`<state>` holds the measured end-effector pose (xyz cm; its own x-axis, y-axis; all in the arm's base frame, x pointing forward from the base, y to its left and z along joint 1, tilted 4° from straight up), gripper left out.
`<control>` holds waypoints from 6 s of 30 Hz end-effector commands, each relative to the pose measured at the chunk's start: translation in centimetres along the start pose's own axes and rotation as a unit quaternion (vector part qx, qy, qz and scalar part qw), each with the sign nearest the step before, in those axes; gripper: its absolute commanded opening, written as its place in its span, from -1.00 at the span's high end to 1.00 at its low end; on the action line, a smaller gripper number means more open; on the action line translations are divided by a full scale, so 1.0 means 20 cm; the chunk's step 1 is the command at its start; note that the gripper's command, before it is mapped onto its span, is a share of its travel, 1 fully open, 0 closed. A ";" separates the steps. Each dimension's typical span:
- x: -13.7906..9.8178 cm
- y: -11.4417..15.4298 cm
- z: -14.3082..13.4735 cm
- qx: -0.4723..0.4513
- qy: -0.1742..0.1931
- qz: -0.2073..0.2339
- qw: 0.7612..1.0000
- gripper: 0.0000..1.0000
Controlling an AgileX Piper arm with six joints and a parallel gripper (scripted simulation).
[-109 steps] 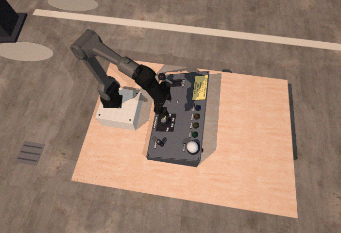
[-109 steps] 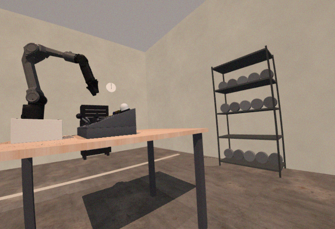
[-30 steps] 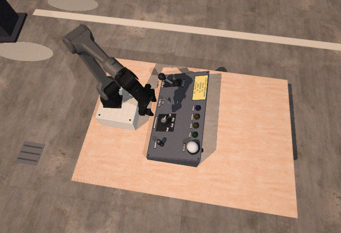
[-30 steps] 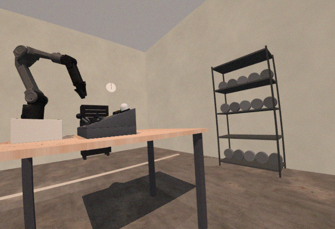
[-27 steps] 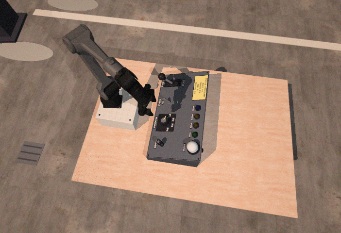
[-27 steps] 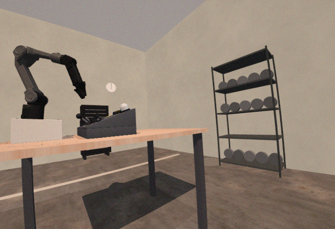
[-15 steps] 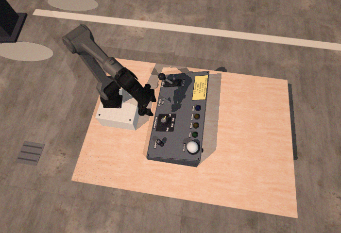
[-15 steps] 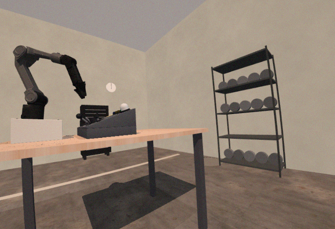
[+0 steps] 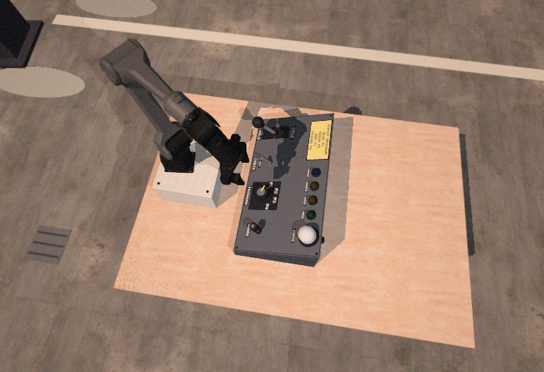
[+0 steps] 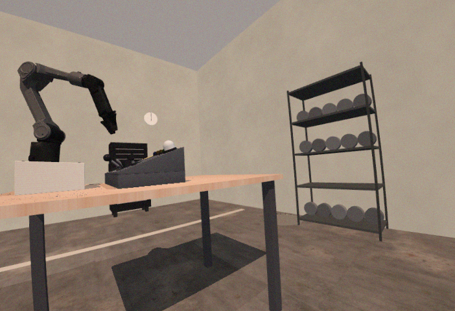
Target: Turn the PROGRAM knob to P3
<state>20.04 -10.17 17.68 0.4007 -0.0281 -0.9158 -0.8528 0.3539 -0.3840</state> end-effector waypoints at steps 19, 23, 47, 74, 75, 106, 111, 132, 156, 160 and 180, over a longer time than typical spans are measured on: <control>0.06 0.00 0.00 0.000 0.000 -0.001 1.000 -0.89; 0.11 0.00 0.00 0.000 0.000 -0.001 1.000 -0.89; 0.60 0.00 0.00 0.000 0.000 -0.001 1.000 -0.89; 0.76 0.00 0.00 0.000 0.000 -0.001 1.000 -0.89; 0.76 0.00 0.00 0.000 0.000 -0.001 1.000 -0.89; 0.76 0.00 0.00 0.000 0.000 -0.001 1.000 -0.89; 0.76 0.00 0.00 0.000 0.000 -0.001 1.000 -0.89; 0.76 0.00 0.00 0.000 0.000 -0.001 1.000 -0.89; 0.76 0.00 0.00 0.000 0.000 -0.001 1.000 -0.89; 0.76 0.00 0.00 0.000 0.000 -0.001 1.000 1.00; 0.76 0.00 0.00 0.000 0.000 -0.001 1.000 1.00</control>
<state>26.10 -10.66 3.78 0.4027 -0.0288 -0.9149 -0.8518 0.3541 -0.3861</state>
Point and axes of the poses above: the point where the finger pads meet when closed, its own x axis out along the fingers, its own z axis across the jaws, y = z × x, the point moved 3 cm from there along -x, back along the fingers, and after that the axes turned 13 degrees about x, right-handed, at the moved point
